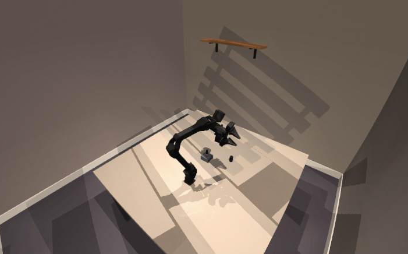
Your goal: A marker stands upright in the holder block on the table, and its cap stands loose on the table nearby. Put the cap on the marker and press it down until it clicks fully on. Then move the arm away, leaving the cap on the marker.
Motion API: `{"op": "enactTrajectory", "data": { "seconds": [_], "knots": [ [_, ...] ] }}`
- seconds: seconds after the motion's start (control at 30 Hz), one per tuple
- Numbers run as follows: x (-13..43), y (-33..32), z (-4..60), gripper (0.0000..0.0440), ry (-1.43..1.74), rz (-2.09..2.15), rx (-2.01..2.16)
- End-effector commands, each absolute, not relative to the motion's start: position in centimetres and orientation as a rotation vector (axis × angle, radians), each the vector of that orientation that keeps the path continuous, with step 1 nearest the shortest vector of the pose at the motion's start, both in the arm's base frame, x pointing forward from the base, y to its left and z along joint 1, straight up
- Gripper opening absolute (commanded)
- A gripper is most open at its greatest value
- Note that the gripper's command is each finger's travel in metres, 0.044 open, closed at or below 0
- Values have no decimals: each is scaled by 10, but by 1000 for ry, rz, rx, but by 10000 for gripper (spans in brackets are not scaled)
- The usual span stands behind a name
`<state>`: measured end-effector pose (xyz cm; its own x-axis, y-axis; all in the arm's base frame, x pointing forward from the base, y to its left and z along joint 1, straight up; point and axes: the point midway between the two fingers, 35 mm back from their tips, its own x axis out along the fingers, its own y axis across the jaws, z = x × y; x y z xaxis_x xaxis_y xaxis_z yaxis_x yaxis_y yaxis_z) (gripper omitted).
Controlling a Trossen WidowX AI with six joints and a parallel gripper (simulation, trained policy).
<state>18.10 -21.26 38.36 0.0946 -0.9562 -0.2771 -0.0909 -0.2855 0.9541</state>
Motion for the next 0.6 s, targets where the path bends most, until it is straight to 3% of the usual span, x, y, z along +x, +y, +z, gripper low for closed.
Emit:
{"op": "enactTrajectory", "data": {
  "seconds": [0.0, 0.57],
  "knots": [
    [188, -212, 380, 322, -1054, -1310, 1552],
    [224, -212, 351, 322, -948, -1384, 1616]
  ]
}}
